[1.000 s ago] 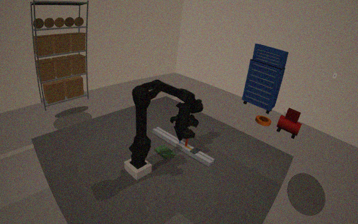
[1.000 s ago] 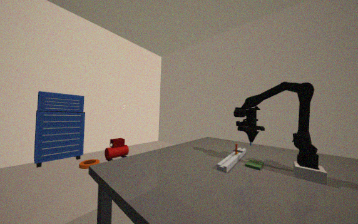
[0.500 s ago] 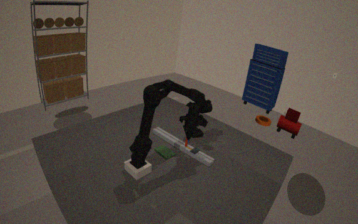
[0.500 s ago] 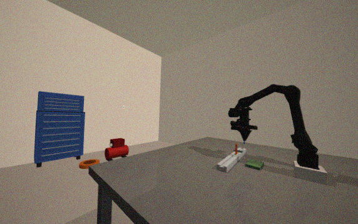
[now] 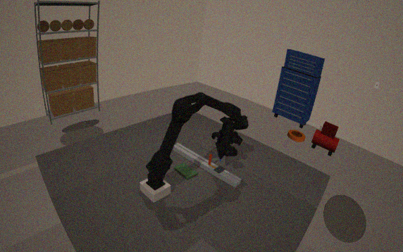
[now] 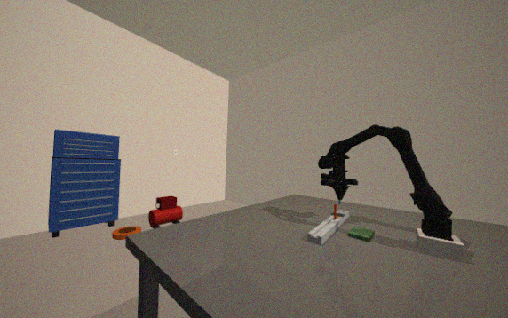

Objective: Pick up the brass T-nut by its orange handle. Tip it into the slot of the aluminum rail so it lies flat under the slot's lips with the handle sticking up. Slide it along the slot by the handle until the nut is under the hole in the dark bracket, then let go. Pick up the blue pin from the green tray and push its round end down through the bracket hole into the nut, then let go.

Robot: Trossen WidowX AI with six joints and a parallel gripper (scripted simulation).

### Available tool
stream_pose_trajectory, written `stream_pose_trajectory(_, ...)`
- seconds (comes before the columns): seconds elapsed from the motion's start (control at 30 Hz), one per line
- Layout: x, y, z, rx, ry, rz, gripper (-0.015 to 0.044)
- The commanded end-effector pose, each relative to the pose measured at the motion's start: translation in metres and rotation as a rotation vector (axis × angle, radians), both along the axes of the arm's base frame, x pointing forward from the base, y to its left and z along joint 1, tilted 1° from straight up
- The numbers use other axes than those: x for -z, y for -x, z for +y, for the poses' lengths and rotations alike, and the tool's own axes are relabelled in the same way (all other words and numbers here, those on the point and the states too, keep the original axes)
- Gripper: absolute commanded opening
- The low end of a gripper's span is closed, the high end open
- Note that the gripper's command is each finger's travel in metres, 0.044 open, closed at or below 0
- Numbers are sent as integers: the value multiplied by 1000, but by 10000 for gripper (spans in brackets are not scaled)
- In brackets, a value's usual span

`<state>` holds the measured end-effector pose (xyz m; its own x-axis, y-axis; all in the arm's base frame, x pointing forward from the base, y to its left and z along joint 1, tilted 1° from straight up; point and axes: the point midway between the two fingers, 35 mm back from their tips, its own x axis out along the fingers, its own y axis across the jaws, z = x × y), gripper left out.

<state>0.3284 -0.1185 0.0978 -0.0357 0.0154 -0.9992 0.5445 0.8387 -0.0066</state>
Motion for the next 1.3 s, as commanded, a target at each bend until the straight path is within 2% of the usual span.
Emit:
stream_pose_trajectory(0.0, 3, -7, -6, 4, -6, 5, -150)
stream_pose_trajectory(0.4, 34, 0, -1, 4, -6, 4, -150)
stream_pose_trajectory(1.27, 34, -10, -6, 5, -6, 3, -150)
